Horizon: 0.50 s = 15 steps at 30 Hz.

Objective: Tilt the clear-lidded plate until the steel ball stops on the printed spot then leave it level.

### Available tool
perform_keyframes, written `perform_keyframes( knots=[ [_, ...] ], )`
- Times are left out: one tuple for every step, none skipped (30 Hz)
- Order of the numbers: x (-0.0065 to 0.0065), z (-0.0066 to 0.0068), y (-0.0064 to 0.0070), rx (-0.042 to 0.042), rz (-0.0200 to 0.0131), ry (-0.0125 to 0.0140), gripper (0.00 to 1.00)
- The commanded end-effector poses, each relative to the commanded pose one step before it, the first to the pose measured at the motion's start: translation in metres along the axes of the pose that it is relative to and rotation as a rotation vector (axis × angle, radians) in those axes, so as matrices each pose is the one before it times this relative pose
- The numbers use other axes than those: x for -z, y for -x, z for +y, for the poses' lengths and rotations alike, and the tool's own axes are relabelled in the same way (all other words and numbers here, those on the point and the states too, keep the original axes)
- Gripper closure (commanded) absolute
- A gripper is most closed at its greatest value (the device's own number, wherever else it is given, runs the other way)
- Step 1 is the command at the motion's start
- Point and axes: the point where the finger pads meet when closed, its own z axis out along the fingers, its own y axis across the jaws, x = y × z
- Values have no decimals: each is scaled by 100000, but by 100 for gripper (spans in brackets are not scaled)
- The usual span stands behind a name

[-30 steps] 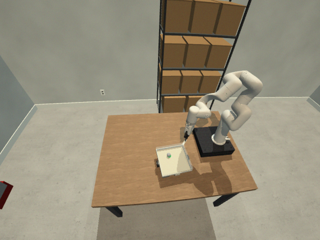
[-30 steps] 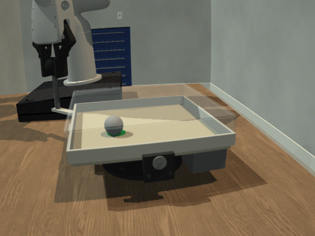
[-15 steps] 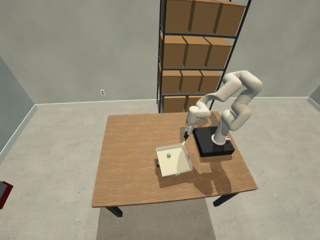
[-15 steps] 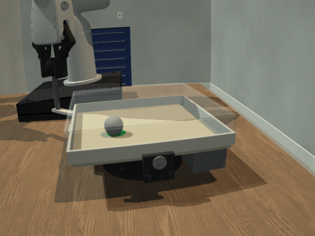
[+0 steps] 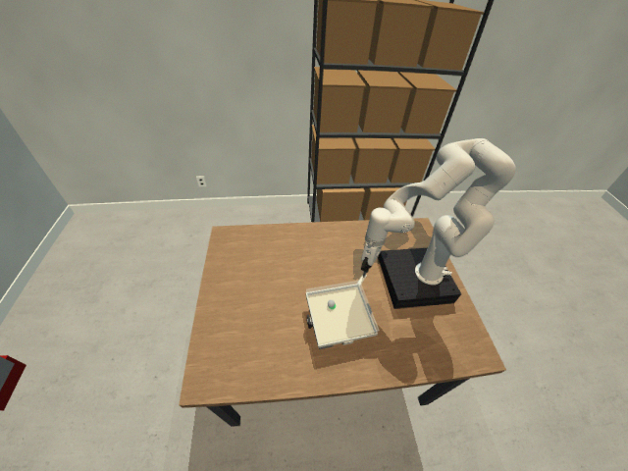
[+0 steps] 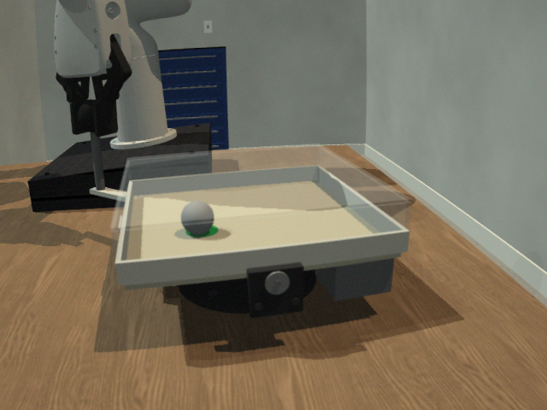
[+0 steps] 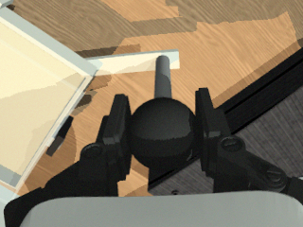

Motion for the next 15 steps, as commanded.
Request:
perform_keyframes(
  knots=[
    [165, -125, -30, 35, 238, -213, 100],
    [15, -7, 7, 0, 0, 0, 100],
    [15, -7, 7, 0, 0, 0, 100],
    [0, 0, 0, 0, 0, 0, 100],
    [0, 0, 0, 0, 0, 0, 100],
    [0, 0, 0, 0, 0, 0, 100],
    [0, 0, 0, 0, 0, 0, 100],
    [0, 0, 0, 0, 0, 0, 100],
    [0, 0, 0, 0, 0, 0, 100],
    [0, 0, 0, 0, 0, 0, 100],
    [-21, 9, -36, 0, 0, 0, 100],
    [-21, 9, -36, 0, 0, 0, 100],
    [-21, 9, -36, 0, 0, 0, 100],
    [-22, 9, -36, 0, 0, 0, 100],
    [-16, 7, -7, 0, 0, 0, 100]
  ],
)
